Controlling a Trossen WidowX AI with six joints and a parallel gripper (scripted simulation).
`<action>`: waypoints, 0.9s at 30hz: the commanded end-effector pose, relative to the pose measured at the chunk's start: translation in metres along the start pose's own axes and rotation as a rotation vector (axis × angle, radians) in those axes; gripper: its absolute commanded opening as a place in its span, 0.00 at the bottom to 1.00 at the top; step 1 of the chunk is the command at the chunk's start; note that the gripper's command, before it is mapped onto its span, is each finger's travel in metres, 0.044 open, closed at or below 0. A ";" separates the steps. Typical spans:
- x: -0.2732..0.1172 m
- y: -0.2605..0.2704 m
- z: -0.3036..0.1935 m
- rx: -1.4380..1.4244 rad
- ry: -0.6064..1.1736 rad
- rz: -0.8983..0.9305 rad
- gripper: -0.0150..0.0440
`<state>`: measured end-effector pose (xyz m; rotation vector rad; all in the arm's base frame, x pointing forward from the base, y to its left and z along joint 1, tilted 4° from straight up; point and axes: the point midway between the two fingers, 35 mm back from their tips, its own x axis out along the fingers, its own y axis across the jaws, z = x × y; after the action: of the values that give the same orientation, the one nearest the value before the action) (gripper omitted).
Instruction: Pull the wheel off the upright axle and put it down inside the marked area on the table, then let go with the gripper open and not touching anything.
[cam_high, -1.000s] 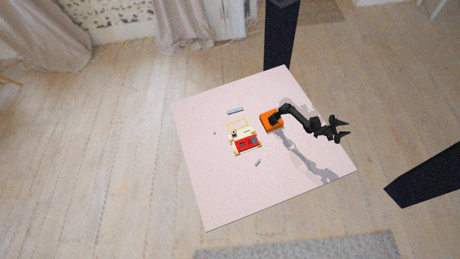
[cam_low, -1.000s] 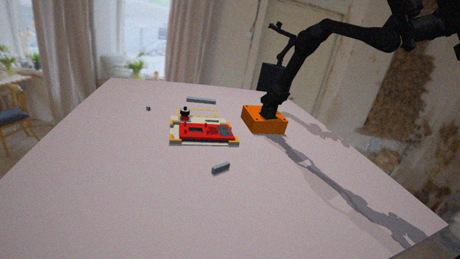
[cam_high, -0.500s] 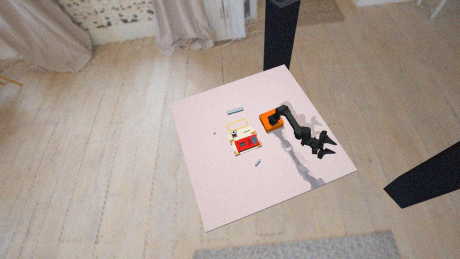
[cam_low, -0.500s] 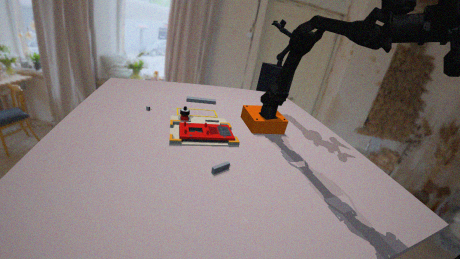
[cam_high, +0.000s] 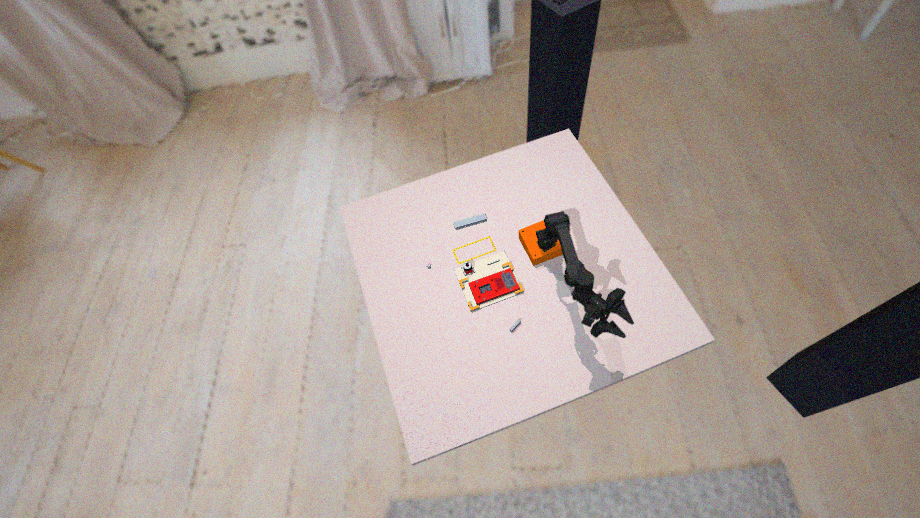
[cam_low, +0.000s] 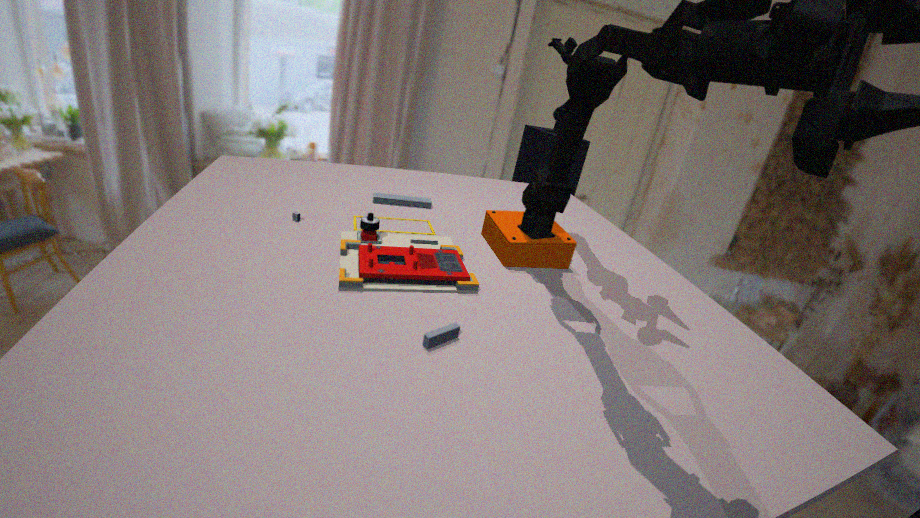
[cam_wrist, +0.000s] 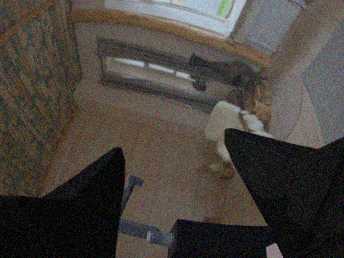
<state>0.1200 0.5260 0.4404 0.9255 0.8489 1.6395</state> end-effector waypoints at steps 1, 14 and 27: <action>-0.017 -0.029 0.026 -0.026 -0.056 -0.092 0.76; -0.092 -0.118 0.103 -0.101 -0.205 -0.414 0.76; -0.197 -0.191 0.157 -0.133 -0.311 -0.742 0.76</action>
<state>0.3549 0.4138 0.3291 0.6718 0.7286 0.9532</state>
